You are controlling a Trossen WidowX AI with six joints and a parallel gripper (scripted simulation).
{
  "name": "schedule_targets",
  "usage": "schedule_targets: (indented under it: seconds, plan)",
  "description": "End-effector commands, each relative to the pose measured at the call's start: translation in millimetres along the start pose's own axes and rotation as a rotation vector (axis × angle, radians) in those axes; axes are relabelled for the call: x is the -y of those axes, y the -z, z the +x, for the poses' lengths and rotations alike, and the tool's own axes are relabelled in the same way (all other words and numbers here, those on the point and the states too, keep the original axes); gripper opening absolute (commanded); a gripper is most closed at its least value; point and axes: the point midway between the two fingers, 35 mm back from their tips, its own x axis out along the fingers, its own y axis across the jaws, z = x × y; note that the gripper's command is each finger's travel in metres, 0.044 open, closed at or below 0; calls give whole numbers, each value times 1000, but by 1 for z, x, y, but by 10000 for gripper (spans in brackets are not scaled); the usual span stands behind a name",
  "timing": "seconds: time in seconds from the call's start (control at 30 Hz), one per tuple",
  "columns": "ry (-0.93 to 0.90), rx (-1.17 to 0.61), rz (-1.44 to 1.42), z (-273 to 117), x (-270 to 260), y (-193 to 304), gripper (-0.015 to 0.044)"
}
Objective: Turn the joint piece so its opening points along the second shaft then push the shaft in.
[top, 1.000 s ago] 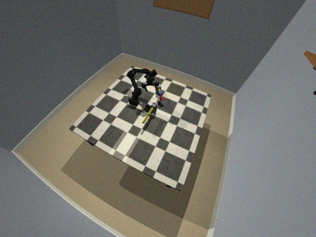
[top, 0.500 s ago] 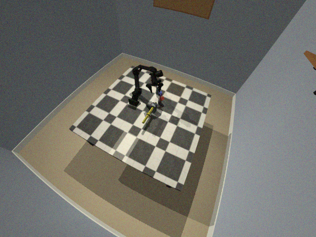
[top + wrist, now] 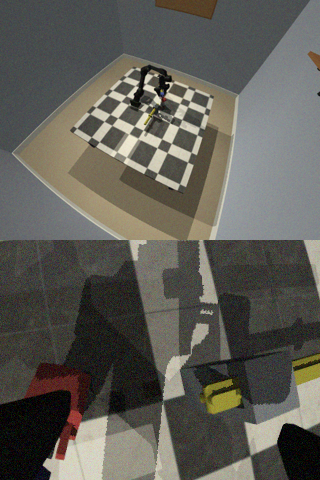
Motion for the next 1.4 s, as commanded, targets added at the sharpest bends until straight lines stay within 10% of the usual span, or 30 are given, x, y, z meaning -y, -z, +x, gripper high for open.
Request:
schedule_targets:
  seconds: [0.0,0.47,1.37]
  plan:
    - [-58,-67,-62,5,-10,-9,440]
    - [-375,-295,-245,35,-44,-46,440]
    - [-303,-664,108,124,-74,-18,440]
